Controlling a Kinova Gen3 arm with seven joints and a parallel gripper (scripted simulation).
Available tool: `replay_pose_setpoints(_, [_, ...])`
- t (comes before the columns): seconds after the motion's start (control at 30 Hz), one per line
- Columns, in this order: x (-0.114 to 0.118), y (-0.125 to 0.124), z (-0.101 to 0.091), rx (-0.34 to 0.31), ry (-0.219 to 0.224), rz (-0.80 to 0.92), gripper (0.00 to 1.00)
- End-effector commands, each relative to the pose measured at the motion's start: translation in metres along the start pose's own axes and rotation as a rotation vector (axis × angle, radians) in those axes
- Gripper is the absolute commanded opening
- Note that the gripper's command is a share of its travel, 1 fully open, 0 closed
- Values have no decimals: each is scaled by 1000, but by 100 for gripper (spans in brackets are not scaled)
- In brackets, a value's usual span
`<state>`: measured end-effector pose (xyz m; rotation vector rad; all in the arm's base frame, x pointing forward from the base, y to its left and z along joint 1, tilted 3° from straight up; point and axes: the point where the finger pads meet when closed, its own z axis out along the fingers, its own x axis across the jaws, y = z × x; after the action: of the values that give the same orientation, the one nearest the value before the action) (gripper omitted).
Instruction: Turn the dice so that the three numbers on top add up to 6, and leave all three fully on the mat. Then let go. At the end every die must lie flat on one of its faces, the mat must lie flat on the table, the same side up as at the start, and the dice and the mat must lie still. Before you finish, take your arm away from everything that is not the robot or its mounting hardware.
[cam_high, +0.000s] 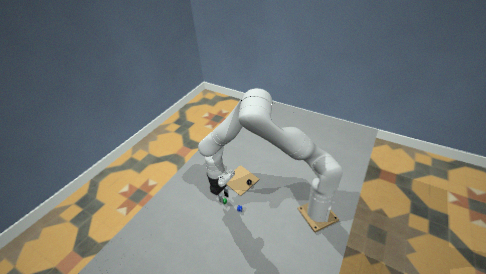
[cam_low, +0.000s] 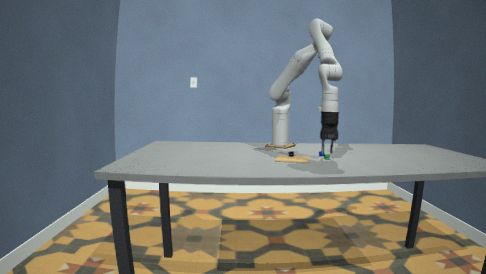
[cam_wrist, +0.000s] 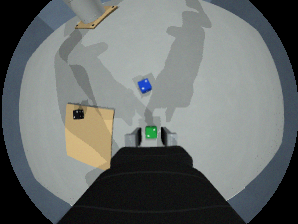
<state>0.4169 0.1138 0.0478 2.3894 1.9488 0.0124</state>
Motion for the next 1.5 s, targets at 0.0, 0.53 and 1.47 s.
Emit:
replay_pose_setpoints(0.0, [0,0,-1,-1,1,0,70])
replay_pose_setpoints(0.53, [0,0,-1,-1,1,0,70])
replay_pose_setpoints(1.47, [0,1,11,-1,1,0,70])
